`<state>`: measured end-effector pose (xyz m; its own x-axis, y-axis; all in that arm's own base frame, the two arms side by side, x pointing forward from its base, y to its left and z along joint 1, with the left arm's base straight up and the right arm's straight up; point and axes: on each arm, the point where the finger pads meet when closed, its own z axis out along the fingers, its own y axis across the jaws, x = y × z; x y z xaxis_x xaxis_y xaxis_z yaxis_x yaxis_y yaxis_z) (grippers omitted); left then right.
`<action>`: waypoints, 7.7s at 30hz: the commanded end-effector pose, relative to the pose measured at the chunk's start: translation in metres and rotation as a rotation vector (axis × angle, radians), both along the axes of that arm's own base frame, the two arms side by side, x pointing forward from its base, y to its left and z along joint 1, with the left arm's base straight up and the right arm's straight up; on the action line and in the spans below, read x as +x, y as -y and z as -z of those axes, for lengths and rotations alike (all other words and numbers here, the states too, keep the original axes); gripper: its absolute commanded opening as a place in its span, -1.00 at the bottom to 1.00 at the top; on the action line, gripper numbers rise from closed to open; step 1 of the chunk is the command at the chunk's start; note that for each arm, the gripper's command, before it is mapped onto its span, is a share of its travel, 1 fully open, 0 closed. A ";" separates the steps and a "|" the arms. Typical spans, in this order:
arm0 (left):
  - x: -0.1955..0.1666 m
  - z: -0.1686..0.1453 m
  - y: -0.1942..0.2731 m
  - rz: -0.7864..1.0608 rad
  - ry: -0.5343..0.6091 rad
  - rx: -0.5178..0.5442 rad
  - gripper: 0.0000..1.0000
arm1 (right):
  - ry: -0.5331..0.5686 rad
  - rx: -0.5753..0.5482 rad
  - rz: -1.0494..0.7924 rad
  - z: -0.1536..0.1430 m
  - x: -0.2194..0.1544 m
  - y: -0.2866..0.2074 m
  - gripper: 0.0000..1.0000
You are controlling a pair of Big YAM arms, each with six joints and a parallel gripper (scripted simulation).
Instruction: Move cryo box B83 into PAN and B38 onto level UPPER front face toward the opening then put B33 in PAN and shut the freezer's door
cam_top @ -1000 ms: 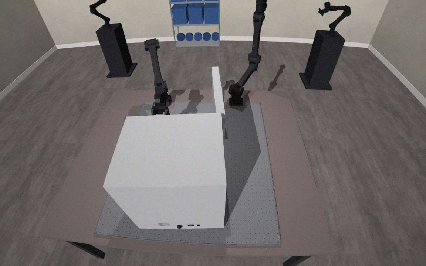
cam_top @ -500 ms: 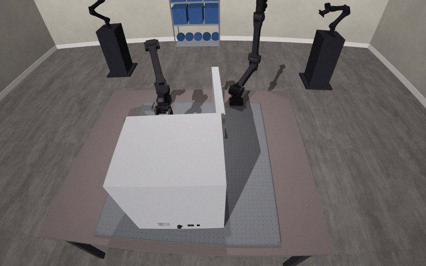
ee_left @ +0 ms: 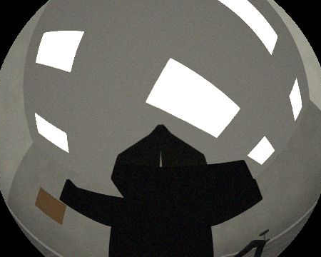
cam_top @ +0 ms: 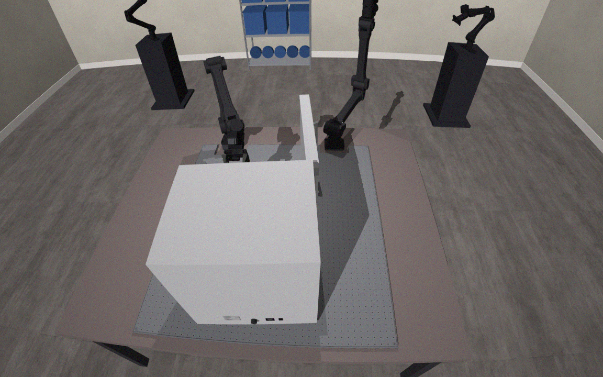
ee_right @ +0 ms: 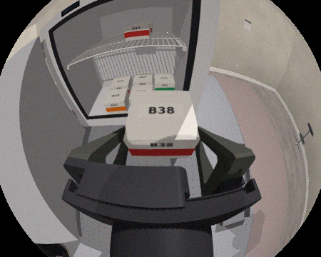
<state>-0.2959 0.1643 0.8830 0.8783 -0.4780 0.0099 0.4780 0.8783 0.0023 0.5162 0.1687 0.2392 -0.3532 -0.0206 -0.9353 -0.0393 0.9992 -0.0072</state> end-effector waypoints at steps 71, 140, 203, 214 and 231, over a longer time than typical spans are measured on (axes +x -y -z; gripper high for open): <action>0.012 -0.001 0.006 0.012 -0.033 0.016 -1.00 | 0.055 0.042 -0.028 -0.115 0.081 -0.128 0.53; 0.012 -0.001 0.006 0.012 -0.033 0.016 -1.00 | 0.055 0.039 -0.022 -0.121 0.087 -0.131 0.53; 0.012 -0.001 0.006 0.012 -0.033 0.016 -1.00 | 0.050 0.019 -0.026 -0.123 0.180 -0.129 0.53; 0.012 -0.001 0.006 0.012 -0.033 0.016 -1.00 | 0.050 0.018 -0.027 -0.123 0.194 -0.130 0.53; 0.012 -0.001 0.006 0.012 -0.033 0.016 -1.00 | 0.050 0.018 -0.027 -0.122 0.219 -0.131 0.53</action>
